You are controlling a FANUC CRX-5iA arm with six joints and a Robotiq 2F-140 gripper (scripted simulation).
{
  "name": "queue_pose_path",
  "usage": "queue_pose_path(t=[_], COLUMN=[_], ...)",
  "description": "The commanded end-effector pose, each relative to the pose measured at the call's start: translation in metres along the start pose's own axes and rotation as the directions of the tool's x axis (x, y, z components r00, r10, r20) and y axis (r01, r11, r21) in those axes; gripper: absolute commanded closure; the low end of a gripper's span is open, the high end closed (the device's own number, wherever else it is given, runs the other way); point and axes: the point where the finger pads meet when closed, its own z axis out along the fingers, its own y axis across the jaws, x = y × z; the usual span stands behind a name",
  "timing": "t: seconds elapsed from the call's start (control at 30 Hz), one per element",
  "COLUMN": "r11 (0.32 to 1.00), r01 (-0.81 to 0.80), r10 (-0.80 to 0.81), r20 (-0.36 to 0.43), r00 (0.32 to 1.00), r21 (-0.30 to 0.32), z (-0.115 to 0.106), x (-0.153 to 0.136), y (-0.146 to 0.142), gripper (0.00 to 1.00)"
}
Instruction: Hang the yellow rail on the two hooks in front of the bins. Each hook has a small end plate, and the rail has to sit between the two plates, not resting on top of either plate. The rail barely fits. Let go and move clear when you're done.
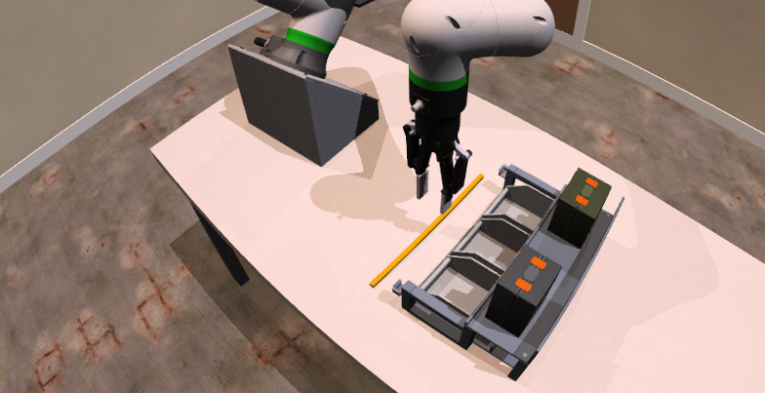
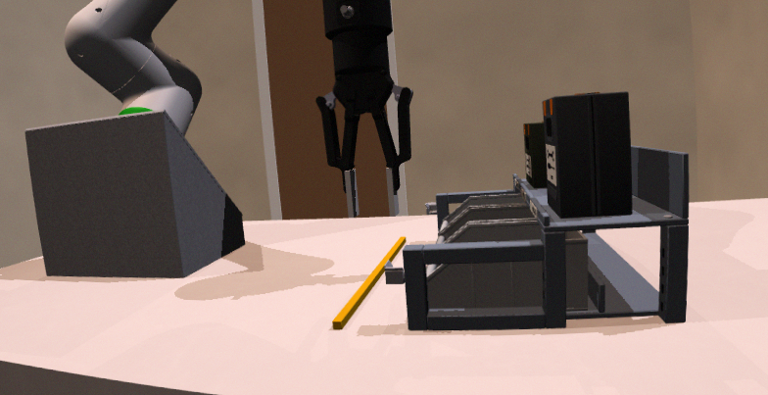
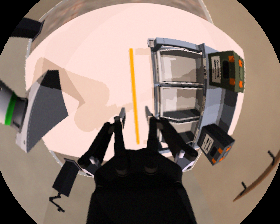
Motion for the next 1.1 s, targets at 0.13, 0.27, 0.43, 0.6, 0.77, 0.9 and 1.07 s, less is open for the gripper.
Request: queue_pose_path(t=[0.13, 0.27, 0.43, 0.6, 0.77, 0.9, 1.07], r11=[1.0, 1.0, 1.0, 1.0, 1.0, 1.0, 1.0], r01=[0.0, 0.0, 0.0, 0.0, 0.0, 0.0, 0.0], r10=[0.0, 0.0, 0.0, 0.0, 0.0, 0.0, 0.0], r20=[0.0, 0.0, 0.0, 0.0, 0.0, 0.0, 0.0], r00=[1.0, 1.0, 1.0, 1.0, 1.0, 1.0, 1.0], r21=[0.0, 0.0, 0.0, 0.0, 0.0, 0.0, 0.0], z=[0.0, 0.0, 0.0, 0.0, 0.016, 0.04, 0.04], x=[0.0, 0.0, 0.0, 0.0, 0.0, 0.001, 0.001], y=[0.0, 0.0, 0.0, 0.0, 0.0, 0.0, 0.0], gripper=[0.7, 0.7, 0.7, 0.7, 0.7, 0.7, 0.7])
